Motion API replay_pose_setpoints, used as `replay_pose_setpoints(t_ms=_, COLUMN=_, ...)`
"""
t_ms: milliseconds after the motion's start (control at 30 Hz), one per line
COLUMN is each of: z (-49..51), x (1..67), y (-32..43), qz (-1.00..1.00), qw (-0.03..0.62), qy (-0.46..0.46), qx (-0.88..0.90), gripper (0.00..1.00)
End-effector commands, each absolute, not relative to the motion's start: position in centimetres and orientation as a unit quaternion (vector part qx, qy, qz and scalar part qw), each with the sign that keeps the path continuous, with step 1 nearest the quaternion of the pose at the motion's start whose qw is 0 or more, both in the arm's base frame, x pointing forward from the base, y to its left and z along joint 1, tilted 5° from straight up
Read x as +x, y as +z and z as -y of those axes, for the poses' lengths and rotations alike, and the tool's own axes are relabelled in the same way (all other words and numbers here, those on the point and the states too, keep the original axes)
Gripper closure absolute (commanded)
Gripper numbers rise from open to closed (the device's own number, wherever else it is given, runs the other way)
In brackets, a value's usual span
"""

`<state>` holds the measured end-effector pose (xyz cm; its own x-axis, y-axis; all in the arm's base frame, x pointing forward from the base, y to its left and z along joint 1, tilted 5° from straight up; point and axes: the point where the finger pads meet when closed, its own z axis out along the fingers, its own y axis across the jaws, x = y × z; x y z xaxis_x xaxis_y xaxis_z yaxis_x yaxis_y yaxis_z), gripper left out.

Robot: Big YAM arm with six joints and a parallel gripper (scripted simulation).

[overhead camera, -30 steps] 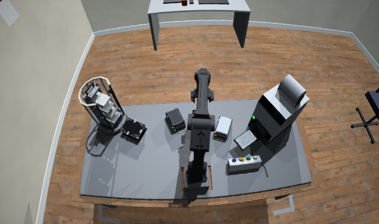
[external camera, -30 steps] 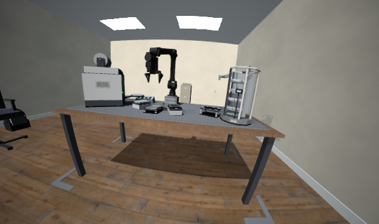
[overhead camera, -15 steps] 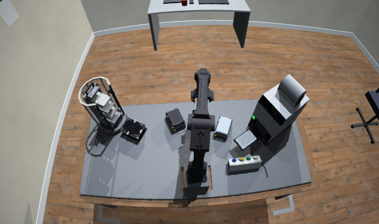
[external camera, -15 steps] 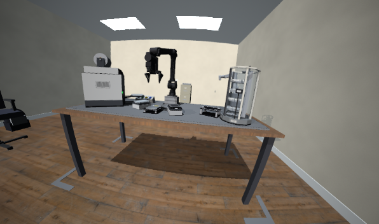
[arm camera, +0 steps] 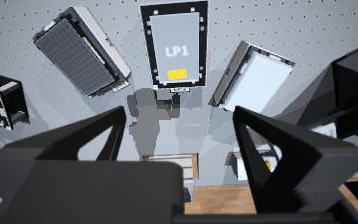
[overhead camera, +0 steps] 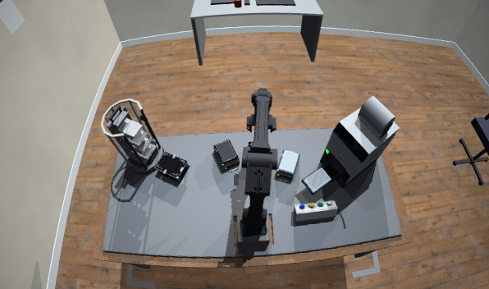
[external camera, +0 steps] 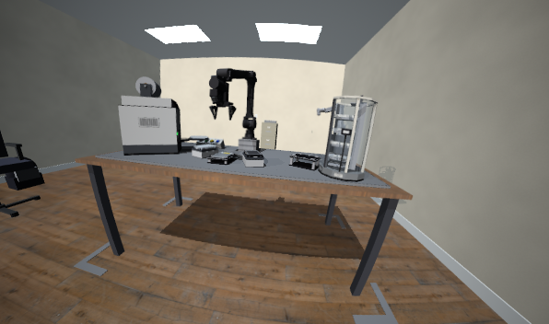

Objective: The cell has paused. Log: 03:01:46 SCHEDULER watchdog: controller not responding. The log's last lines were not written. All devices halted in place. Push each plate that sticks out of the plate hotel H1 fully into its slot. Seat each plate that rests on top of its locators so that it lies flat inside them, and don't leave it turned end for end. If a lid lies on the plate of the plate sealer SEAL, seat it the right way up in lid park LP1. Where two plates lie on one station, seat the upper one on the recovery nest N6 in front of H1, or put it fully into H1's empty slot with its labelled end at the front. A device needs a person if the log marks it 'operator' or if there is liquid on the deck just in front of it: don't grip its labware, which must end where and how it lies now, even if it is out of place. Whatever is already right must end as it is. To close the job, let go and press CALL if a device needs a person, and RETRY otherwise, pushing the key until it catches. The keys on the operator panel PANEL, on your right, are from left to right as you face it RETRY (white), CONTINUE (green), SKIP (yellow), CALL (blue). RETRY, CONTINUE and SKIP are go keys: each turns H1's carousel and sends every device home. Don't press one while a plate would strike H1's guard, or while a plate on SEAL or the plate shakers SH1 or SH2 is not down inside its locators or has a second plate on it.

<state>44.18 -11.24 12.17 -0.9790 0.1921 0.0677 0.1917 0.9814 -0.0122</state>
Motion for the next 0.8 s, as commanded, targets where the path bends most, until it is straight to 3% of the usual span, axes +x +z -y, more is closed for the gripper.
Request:
replay_pose_setpoints(t_ms=0, z=13.0, x=42.8, y=13.1, qz=0.984, qw=0.033, qy=0.007, qx=-0.176, gripper=0.0)
replay_pose_setpoints(t_ms=267, z=15.4, x=41.7, y=12.8, qz=0.952, qw=0.032, qy=0.011, qx=-0.305, gripper=0.0)
replay_pose_setpoints(t_ms=767, z=19.2, x=39.7, y=13.3, qz=0.948, qw=0.025, qy=0.013, qx=-0.317, gripper=0.0)
